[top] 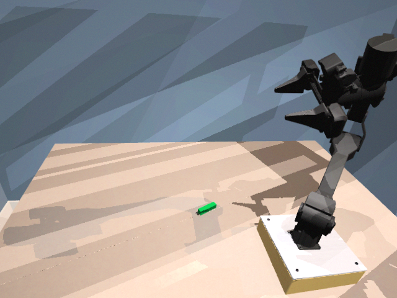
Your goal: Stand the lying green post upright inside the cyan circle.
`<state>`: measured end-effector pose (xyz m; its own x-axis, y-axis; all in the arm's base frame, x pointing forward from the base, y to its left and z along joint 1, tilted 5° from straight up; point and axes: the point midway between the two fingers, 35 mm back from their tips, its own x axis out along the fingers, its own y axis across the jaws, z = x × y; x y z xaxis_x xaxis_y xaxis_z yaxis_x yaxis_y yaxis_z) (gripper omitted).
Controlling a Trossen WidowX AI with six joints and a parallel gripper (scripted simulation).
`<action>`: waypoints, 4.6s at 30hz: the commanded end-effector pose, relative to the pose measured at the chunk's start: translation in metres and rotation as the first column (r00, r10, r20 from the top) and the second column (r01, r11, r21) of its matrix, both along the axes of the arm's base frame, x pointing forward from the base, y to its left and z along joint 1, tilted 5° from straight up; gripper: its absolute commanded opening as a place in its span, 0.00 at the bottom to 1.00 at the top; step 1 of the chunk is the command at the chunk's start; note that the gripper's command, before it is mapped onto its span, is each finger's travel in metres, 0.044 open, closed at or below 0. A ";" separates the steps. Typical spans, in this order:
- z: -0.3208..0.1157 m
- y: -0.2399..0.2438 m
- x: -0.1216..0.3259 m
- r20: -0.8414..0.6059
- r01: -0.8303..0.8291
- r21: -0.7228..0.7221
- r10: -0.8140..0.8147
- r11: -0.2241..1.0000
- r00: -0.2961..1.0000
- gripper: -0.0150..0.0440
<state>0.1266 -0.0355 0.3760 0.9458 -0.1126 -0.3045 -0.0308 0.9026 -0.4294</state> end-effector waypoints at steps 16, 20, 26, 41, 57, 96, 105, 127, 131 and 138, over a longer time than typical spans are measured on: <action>-0.063 0.024 0.091 -0.475 -0.023 -0.362 -0.163 0.932 0.865 0.65; -0.092 0.010 0.116 -0.603 -0.066 -0.377 -0.191 0.924 0.774 0.65; -0.141 -0.023 0.144 -0.770 -0.123 -0.327 -0.189 0.937 0.609 0.65; -0.268 -0.126 0.145 -0.958 -0.112 0.030 0.060 0.993 0.279 0.65; -0.386 -0.135 0.143 -0.959 -0.112 0.030 0.060 0.993 0.278 0.65; -0.334 -0.134 0.151 -0.951 -0.097 0.027 0.055 0.995 0.304 0.29; -0.314 -0.132 0.151 -0.953 -0.101 0.028 0.057 0.995 0.298 0.29; -0.268 -0.126 0.145 -0.958 -0.112 0.030 0.060 0.993 0.279 0.29; -0.268 -0.118 0.148 -0.958 -0.128 0.032 0.066 0.991 0.278 0.29; -0.269 -0.096 0.157 -0.958 -0.176 0.036 0.084 0.984 0.273 0.29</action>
